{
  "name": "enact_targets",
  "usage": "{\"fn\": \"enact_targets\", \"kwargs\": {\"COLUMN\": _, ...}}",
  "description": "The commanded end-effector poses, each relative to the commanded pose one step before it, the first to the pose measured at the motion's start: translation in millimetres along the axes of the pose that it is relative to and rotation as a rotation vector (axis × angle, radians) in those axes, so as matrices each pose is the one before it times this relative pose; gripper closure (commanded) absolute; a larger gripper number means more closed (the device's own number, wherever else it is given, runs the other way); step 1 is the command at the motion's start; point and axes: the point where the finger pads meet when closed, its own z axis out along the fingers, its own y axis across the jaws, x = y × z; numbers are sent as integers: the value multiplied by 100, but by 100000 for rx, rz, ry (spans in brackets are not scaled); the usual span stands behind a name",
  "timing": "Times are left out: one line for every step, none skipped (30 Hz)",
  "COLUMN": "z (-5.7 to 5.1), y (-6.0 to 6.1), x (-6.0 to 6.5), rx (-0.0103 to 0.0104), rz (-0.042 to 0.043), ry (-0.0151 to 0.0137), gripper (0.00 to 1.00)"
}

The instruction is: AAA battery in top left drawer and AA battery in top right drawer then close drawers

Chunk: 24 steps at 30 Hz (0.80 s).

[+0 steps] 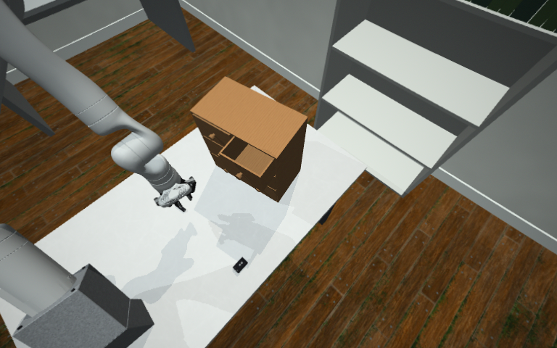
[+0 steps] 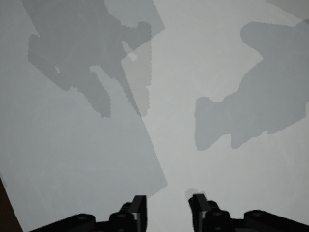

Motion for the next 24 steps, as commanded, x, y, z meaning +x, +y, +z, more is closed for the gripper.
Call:
{"fn": "enact_targets", "kwargs": {"z": 647, "y": 707, "x": -826, "rx": 1455, "rz": -4728, "ry": 115, "gripper": 67}}
{"fn": "enact_targets", "kwargs": {"z": 364, "y": 299, "x": -522, "rx": -21, "rz": -3093, "ry": 53, "gripper": 67}}
{"fn": "enact_targets", "kwargs": {"z": 324, "y": 273, "x": -492, "rx": -16, "rz": -2900, "ry": 51, "gripper": 67}}
{"fn": "enact_targets", "kwargs": {"z": 287, "y": 247, "x": -460, "rx": -11, "rz": -2699, "ry": 48, "gripper": 67}}
{"fn": "enact_targets", "kwargs": {"z": 253, "y": 222, "x": -427, "rx": -7, "rz": -2490, "ry": 45, "gripper": 67}}
{"fn": "enact_targets", "kwargs": {"z": 221, "y": 197, "x": -391, "rx": -3, "rz": -2276, "ry": 42, "gripper": 67}}
{"fn": "enact_targets", "kwargs": {"z": 191, "y": 174, "x": -355, "rx": 0, "rz": -2058, "ry": 38, "gripper": 67}}
{"fn": "enact_targets", "kwargs": {"z": 164, "y": 151, "x": -317, "rx": 2, "rz": -1839, "ry": 35, "gripper": 67}}
{"fn": "enact_targets", "kwargs": {"z": 139, "y": 130, "x": -280, "rx": 3, "rz": -1621, "ry": 31, "gripper": 67}}
{"fn": "enact_targets", "kwargs": {"z": 117, "y": 110, "x": -243, "rx": 4, "rz": -1406, "ry": 27, "gripper": 67}}
{"fn": "enact_targets", "kwargs": {"z": 97, "y": 92, "x": -207, "rx": 5, "rz": -1196, "ry": 23, "gripper": 67}}
{"fn": "enact_targets", "kwargs": {"z": 78, "y": 75, "x": -172, "rx": 5, "rz": -995, "ry": 19, "gripper": 67}}
{"fn": "enact_targets", "kwargs": {"z": 62, "y": 60, "x": -139, "rx": 4, "rz": -804, "ry": 16, "gripper": 67}}
{"fn": "enact_targets", "kwargs": {"z": 47, "y": 46, "x": -108, "rx": 4, "rz": -626, "ry": 12, "gripper": 67}}
{"fn": "enact_targets", "kwargs": {"z": 35, "y": 34, "x": -81, "rx": 3, "rz": -464, "ry": 9, "gripper": 67}}
{"fn": "enact_targets", "kwargs": {"z": 0, "y": 0, "x": 0, "rx": 0, "rz": 0, "ry": 0, "gripper": 67}}
{"fn": "enact_targets", "kwargs": {"z": 0, "y": 0, "x": 0, "rx": 0, "rz": 0, "ry": 0, "gripper": 67}}
{"fn": "enact_targets", "kwargs": {"z": 24, "y": 23, "x": -56, "rx": 2, "rz": -322, "ry": 6, "gripper": 67}}
{"fn": "enact_targets", "kwargs": {"z": 15, "y": 15, "x": -35, "rx": 1, "rz": -202, "ry": 4, "gripper": 67}}
{"fn": "enact_targets", "kwargs": {"z": 8, "y": 8, "x": -19, "rx": 1, "rz": -107, "ry": 2, "gripper": 67}}
{"fn": "enact_targets", "kwargs": {"z": 3, "y": 3, "x": -7, "rx": 0, "rz": -41, "ry": 1, "gripper": 67}}
{"fn": "enact_targets", "kwargs": {"z": 0, "y": 0, "x": -1, "rx": 0, "rz": -6, "ry": 0, "gripper": 67}}
{"fn": "enact_targets", "kwargs": {"z": 0, "y": 0, "x": 0, "rx": 0, "rz": 0, "ry": 0, "gripper": 71}}
{"fn": "enact_targets", "kwargs": {"z": 0, "y": 0, "x": 0, "rx": 0, "rz": 0, "ry": 0, "gripper": 71}}
